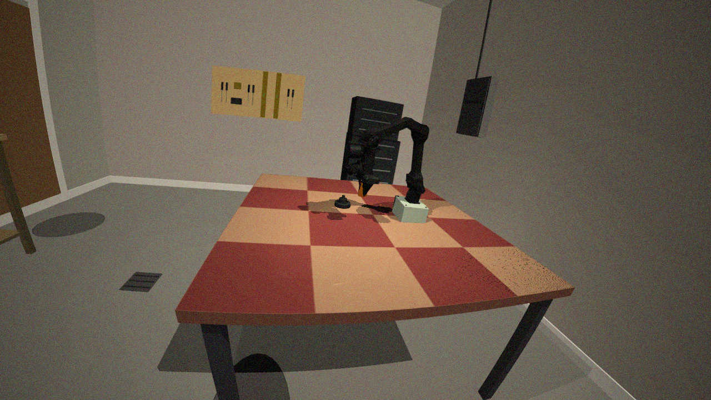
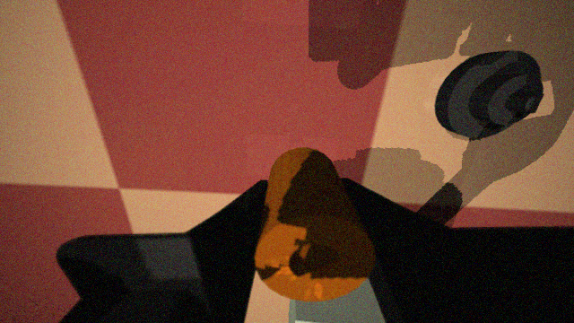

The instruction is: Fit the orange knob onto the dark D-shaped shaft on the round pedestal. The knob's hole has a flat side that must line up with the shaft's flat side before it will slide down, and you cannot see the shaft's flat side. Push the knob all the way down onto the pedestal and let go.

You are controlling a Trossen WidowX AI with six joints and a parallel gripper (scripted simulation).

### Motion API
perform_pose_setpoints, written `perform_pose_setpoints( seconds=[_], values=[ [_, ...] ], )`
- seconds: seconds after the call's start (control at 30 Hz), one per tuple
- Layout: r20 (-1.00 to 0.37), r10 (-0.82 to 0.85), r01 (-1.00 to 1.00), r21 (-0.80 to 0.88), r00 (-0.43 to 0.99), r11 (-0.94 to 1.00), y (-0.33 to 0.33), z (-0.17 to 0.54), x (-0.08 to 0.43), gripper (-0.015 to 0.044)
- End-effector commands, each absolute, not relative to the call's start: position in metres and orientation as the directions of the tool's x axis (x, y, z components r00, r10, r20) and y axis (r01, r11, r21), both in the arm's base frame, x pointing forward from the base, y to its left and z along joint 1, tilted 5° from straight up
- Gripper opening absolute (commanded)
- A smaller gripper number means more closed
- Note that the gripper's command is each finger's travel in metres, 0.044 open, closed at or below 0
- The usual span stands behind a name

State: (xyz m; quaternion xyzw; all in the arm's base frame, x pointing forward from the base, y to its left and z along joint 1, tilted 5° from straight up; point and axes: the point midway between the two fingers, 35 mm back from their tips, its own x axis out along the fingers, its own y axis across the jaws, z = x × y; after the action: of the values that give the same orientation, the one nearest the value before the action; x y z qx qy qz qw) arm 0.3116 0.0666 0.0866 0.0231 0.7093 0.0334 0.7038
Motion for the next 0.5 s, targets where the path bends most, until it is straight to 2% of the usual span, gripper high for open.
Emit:
perform_pose_setpoints(
  seconds=[0.0, 0.47],
  values=[
    [-0.997, 0.079, -0.018, 0.079, -0.002, 0.997, 0.065, 0.099, 0.31, 0.0],
    [-0.997, 0.075, -0.018, 0.075, 0.0, 0.997, 0.035, 0.089, 0.325, 0.0]
  ],
)
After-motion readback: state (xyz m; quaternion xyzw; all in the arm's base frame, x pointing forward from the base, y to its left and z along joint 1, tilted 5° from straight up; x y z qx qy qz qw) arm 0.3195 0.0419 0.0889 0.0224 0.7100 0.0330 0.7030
